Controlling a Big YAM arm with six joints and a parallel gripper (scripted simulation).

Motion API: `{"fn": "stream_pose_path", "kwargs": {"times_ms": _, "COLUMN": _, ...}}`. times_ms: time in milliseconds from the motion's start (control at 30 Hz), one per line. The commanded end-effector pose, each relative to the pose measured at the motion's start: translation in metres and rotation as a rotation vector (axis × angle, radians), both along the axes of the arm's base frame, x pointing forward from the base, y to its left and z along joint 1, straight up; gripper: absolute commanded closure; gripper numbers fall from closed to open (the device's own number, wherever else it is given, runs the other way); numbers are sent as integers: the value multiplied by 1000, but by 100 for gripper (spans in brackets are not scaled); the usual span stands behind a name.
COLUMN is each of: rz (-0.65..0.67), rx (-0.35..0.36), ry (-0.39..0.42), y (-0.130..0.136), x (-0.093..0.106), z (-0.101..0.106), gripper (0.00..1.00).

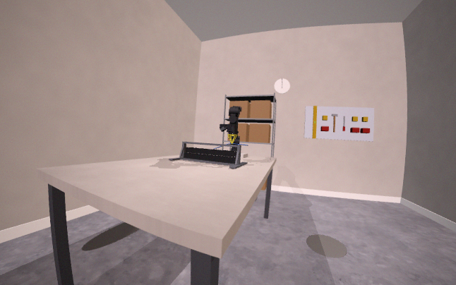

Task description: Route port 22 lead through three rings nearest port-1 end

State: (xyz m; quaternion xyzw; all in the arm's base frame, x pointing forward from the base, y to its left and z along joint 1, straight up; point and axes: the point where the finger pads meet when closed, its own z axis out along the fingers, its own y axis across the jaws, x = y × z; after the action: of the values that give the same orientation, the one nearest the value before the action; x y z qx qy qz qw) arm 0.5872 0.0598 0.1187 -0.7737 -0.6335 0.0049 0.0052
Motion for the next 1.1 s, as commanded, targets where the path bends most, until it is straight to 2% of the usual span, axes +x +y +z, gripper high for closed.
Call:
{"fn": "stream_pose_path", "kwargs": {"times_ms": 0, "rz": 6, "rx": 11, "ry": -39, "y": 14, "x": 8, "z": 5, "gripper": 100}}
{"fn": "stream_pose_path", "kwargs": {"times_ms": 67, "rz": 6, "rx": 9, "ry": -25, "y": 14, "x": 7, "z": -5, "gripper": 100}}
{"fn": "stream_pose_path", "kwargs": {"times_ms": 400, "rz": 6, "rx": 8, "ry": -22, "y": 14, "x": 6, "z": -25, "gripper": 100}}
{"fn": "stream_pose_path", "kwargs": {"times_ms": 533, "rz": -1, "rx": 9, "ry": -40, "y": 10, "x": 13, "z": -23, "gripper": 100}}
{"fn": "stream_pose_path", "kwargs": {"times_ms": 600, "rz": -4, "rx": 7, "ry": -22, "y": 8, "x": 7, "z": -33, "gripper": 100}}
{"fn": "stream_pose_path", "kwargs": {"times_ms": 1067, "rz": -2, "rx": 7, "ry": -22, "y": 9, "x": 7, "z": -57, "gripper": 100}}
